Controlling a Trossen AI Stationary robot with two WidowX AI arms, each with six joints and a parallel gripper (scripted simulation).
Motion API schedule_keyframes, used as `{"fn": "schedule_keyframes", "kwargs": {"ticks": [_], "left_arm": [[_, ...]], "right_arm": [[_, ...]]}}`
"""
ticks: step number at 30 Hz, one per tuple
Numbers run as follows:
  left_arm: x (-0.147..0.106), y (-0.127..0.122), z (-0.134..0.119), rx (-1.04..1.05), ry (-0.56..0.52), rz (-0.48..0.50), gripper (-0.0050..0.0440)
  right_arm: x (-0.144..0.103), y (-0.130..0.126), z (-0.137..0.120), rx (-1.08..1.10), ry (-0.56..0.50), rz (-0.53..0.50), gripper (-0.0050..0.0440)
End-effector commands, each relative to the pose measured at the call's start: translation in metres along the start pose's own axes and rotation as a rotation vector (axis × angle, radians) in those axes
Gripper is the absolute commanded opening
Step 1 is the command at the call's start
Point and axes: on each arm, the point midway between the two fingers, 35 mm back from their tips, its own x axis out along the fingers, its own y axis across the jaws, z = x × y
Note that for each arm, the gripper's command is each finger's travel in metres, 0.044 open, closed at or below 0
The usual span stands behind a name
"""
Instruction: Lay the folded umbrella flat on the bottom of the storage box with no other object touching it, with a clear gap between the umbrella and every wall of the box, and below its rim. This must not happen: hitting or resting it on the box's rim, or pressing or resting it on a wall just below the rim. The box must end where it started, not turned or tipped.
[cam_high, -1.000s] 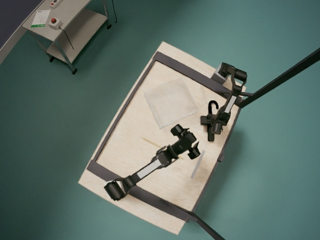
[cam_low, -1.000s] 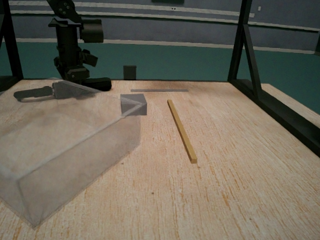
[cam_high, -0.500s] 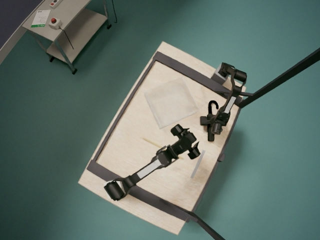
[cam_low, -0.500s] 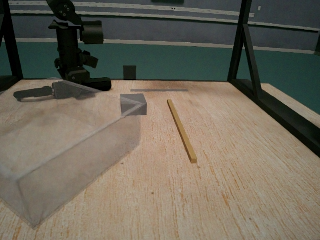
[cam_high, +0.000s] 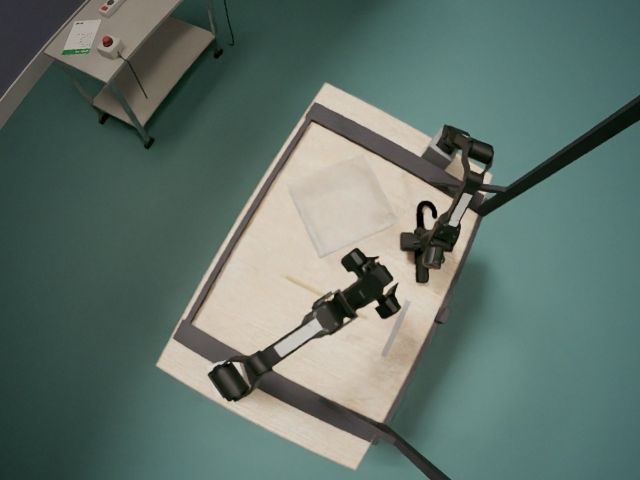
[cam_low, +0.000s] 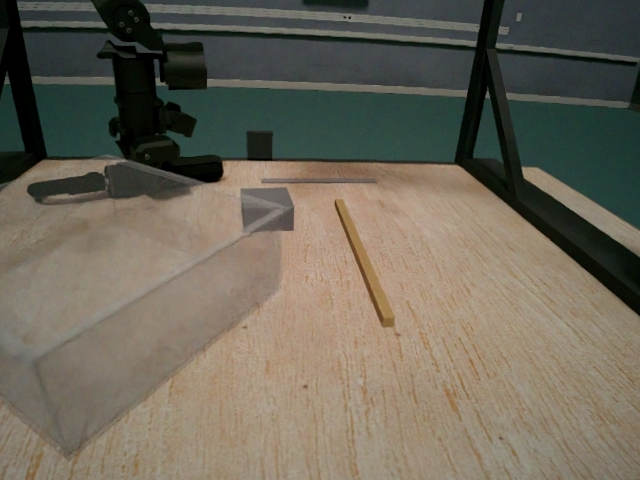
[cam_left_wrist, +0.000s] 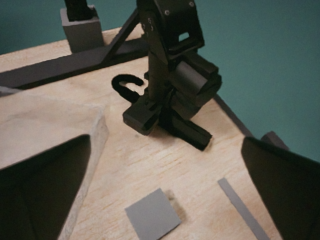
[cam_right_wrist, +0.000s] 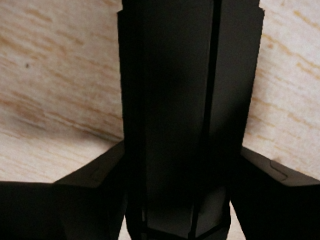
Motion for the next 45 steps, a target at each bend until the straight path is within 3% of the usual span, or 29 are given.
{"fn": "schedule_keyframes", "kwargs": {"ticks": [1,8,12,15,18,22,24,29,33,41,45], "left_arm": [[-0.007,0.000,0.011,-0.002,-0.028,0.002,0.0400],[-0.007,0.000,0.011,-0.002,-0.028,0.002,0.0400],[-0.007,0.000,0.011,-0.002,-0.028,0.002,0.0400],[-0.007,0.000,0.011,-0.002,-0.028,0.002,0.0400],[-0.007,0.000,0.011,-0.002,-0.028,0.002,0.0400],[-0.007,0.000,0.011,-0.002,-0.028,0.002,0.0400],[-0.007,0.000,0.011,-0.002,-0.028,0.002,0.0400],[-0.007,0.000,0.011,-0.002,-0.028,0.002,0.0400],[-0.007,0.000,0.011,-0.002,-0.028,0.002,0.0400],[-0.007,0.000,0.011,-0.002,-0.028,0.002,0.0400],[0.000,0.001,0.010,-0.045,0.000,0.033,0.0400]], "right_arm": [[-0.009,-0.001,0.006,-0.002,-0.027,-0.009,0.0181],[-0.012,-0.001,0.004,-0.003,-0.034,-0.011,0.0155],[-0.029,-0.002,0.010,-0.003,-0.050,-0.015,0.0059],[-0.054,-0.002,0.009,-0.003,-0.050,-0.015,0.0000],[-0.090,-0.001,0.007,-0.004,-0.050,-0.016,-0.0001],[-0.120,-0.001,0.006,-0.004,-0.050,-0.016,-0.0003],[-0.120,-0.001,0.006,-0.004,-0.050,-0.016,-0.0003],[-0.169,-0.001,0.006,-0.004,-0.059,-0.018,-0.0005],[-0.195,0.000,0.003,-0.004,-0.052,-0.016,-0.0035],[-0.191,-0.003,0.002,-0.003,-0.037,-0.012,-0.0050],[-0.187,-0.020,-0.006,-0.002,-0.028,-0.011,-0.0050]]}}
